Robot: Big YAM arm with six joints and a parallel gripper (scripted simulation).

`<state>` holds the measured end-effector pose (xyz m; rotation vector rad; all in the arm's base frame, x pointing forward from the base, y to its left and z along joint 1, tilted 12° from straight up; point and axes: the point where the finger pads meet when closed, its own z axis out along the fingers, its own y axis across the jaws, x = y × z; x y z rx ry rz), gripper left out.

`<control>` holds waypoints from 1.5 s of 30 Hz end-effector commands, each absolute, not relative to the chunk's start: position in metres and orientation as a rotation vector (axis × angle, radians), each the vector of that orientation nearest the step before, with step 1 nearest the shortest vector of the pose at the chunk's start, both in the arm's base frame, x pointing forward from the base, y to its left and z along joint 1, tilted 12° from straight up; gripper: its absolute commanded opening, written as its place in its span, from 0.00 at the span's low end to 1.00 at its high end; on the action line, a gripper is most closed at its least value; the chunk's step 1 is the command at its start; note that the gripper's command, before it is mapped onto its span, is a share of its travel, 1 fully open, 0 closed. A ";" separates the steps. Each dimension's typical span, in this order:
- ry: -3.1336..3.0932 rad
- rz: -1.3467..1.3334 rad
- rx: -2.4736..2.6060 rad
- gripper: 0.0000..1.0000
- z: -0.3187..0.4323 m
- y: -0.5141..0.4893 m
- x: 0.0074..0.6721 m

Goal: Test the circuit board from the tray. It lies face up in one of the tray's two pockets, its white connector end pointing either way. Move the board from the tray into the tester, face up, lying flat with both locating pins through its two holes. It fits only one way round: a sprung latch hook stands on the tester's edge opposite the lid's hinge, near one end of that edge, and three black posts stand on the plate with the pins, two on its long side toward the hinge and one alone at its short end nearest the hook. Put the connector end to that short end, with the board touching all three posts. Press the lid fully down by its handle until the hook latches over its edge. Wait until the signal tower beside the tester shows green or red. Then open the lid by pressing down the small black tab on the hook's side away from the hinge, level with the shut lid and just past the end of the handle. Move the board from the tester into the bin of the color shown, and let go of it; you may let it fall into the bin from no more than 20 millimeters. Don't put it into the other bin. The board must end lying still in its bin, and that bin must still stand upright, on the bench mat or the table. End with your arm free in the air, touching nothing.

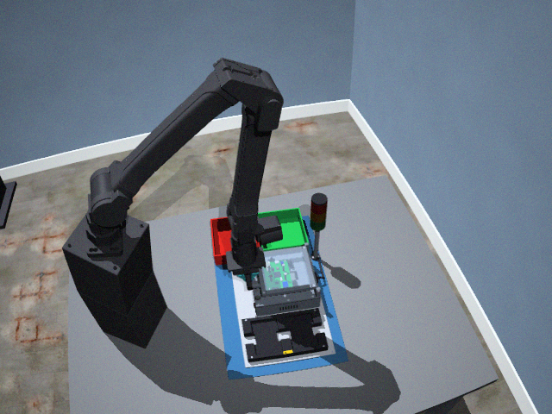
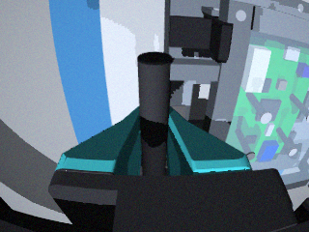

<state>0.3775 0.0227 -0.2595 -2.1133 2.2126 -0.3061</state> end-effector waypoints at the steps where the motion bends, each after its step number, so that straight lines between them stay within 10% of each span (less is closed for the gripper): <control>1: 2.219 -0.303 -2.112 0.00 -0.280 0.016 0.383; 38: 2.219 -0.303 -2.112 0.00 -0.280 0.016 0.383; 39: 2.219 -0.303 -2.112 0.48 -0.280 0.016 0.383; 45: 2.227 -0.303 -2.103 0.48 -0.280 0.016 0.383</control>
